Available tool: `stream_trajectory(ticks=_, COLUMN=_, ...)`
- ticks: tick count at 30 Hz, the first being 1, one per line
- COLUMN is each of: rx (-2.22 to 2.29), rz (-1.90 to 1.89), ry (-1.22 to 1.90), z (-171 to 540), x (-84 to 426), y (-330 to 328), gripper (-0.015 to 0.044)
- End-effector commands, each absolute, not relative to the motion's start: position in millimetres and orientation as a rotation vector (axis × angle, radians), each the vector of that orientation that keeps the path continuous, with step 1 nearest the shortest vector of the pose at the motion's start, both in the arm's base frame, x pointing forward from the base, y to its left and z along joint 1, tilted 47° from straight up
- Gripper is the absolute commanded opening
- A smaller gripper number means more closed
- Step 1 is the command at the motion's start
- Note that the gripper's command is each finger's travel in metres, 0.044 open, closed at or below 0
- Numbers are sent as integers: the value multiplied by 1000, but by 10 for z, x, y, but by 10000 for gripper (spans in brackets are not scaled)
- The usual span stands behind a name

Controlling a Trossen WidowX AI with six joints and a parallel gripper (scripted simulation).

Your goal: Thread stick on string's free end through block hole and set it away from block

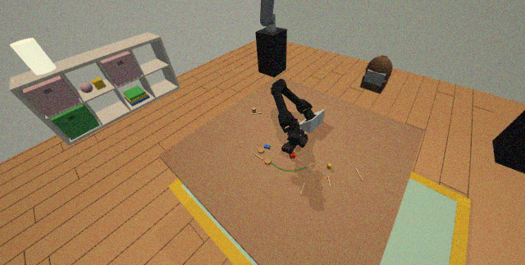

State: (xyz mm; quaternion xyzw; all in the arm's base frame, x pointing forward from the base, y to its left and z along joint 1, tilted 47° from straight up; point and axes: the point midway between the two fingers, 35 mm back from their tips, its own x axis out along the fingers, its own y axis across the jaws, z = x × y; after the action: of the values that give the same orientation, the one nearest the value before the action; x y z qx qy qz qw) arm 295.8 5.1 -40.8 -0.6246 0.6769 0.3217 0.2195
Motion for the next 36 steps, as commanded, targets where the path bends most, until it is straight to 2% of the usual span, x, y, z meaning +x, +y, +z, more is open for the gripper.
stream_trajectory(ticks=1, rx=-1728, rz=890, ry=1872, z=-408, x=2959, y=51, gripper=157)
stream_trajectory(ticks=4, rx=-1728, rz=890, ry=1872, z=-408, x=2959, y=51, gripper=236)
stream_trajectory(ticks=6, rx=-1728, rz=890, ry=1872, z=-408, x=2959, y=51, gripper=241)
stream_trajectory(ticks=15, rx=-1728, rz=890, ry=1872, z=-408, x=2959, y=51, gripper=5)
stream_trajectory(ticks=28, rx=-1728, rz=890, ry=1873, z=-408, x=2958, y=50, gripper=0)
stream_trajectory(ticks=31, rx=-1822, rz=1070, ry=1841, z=-532, x=3009, y=192, gripper=79)
stream_trajectory(ticks=36, rx=-2116, rz=1744, ry=1624, z=-1027, x=3081, y=700, gripper=210)
